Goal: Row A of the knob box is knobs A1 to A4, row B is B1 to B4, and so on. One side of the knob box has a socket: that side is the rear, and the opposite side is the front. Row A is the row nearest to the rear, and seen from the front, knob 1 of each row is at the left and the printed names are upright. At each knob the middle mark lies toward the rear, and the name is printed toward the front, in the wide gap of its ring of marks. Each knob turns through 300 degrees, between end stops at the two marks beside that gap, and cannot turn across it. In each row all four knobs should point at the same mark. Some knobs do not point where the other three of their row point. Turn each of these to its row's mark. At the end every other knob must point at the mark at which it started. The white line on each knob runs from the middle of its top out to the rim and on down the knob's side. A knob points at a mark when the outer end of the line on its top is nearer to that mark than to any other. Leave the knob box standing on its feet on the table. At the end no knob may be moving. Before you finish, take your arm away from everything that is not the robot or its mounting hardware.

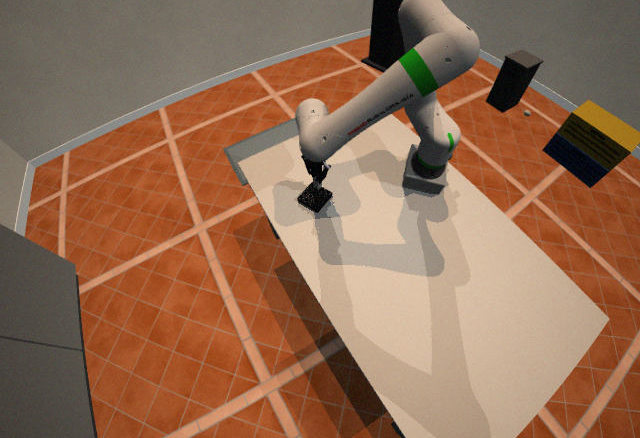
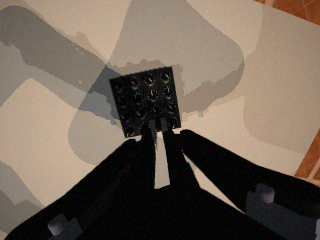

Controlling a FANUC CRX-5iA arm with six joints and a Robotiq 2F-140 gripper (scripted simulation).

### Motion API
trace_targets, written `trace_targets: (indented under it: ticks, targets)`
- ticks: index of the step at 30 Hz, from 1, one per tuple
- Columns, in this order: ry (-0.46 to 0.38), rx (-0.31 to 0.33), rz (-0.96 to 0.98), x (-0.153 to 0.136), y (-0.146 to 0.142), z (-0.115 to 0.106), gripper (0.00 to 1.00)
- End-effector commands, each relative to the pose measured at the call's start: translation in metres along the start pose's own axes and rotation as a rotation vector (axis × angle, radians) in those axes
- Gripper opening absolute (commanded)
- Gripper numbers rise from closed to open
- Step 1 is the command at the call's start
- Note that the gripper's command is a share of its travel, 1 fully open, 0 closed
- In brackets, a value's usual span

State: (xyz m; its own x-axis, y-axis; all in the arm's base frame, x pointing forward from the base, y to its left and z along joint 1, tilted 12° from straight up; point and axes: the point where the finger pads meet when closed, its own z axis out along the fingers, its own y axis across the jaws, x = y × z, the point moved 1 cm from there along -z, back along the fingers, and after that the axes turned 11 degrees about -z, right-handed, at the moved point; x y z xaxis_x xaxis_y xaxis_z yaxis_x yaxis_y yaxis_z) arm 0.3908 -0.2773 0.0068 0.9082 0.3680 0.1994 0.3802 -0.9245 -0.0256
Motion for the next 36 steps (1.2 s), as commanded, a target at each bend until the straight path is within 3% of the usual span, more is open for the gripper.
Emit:
trace_targets:
  ticks: [1,28,29,36]
  targets:
    - [0.001,0.001,-0.028,0.0001,0.0002,-0.0001,0.05]
    - [0.001,0.000,-0.064,0.0001,0.0002,-0.0001,0.05]
    - [0.001,0.000,-0.064,0.0001,0.0002,-0.0001,0.12]
    - [0.001,0.000,-0.064,0.0001,0.0002,-0.0001,0.12]
